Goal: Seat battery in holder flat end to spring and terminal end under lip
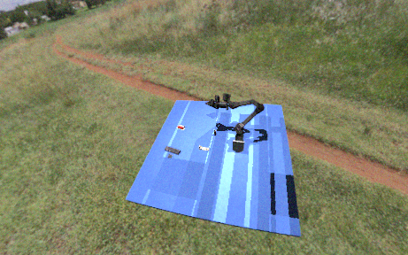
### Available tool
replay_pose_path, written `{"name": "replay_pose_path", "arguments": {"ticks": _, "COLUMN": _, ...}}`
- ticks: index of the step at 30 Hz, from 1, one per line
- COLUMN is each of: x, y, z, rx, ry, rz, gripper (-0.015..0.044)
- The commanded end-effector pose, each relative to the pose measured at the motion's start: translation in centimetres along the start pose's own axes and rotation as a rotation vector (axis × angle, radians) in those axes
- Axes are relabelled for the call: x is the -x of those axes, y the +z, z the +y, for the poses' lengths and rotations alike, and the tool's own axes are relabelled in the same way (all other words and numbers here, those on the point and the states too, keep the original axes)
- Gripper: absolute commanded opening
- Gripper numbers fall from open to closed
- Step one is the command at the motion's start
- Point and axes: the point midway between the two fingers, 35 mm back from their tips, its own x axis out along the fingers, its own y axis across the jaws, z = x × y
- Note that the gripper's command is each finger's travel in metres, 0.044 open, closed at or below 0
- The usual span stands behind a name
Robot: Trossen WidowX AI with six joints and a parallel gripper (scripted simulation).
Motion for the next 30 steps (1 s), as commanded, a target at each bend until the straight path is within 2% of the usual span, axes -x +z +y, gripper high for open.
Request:
{"name": "replay_pose_path", "arguments": {"ticks": 1, "x": -0.1, "y": -0.3, "z": 0.0, "rx": -0.011, "ry": -0.004, "rz": 0.018, "gripper": 0.0374}}
{"name": "replay_pose_path", "arguments": {"ticks": 3, "x": -0.8, "y": -3.1, "z": 0.2, "rx": -0.087, "ry": -0.040, "rz": 0.158, "gripper": 0.0321}}
{"name": "replay_pose_path", "arguments": {"ticks": 7, "x": -0.3, "y": -11.0, "z": 0.6, "rx": -0.231, "ry": -0.222, "rz": 0.559, "gripper": 0.0216}}
{"name": "replay_pose_path", "arguments": {"ticks": 11, "x": 3.0, "y": -16.3, "z": 0.3, "rx": -0.220, "ry": -0.481, "rz": 0.873, "gripper": 0.0111}}
{"name": "replay_pose_path", "arguments": {"ticks": 15, "x": 7.2, "y": -17.9, "z": -0.7, "rx": -0.057, "ry": -0.760, "rz": 1.054, "gripper": 0.0006}}
{"name": "replay_pose_path", "arguments": {"ticks": 19, "x": 9.6, "y": -16.5, "z": -1.6, "rx": 0.169, "ry": -0.954, "rz": 1.089, "gripper": 0.0000}}
{"name": "replay_pose_path", "arguments": {"ticks": 30, "x": 9.6, "y": -16.4, "z": -1.6, "rx": 0.182, "ry": -0.962, "rz": 1.088, "gripper": 0.0000}}
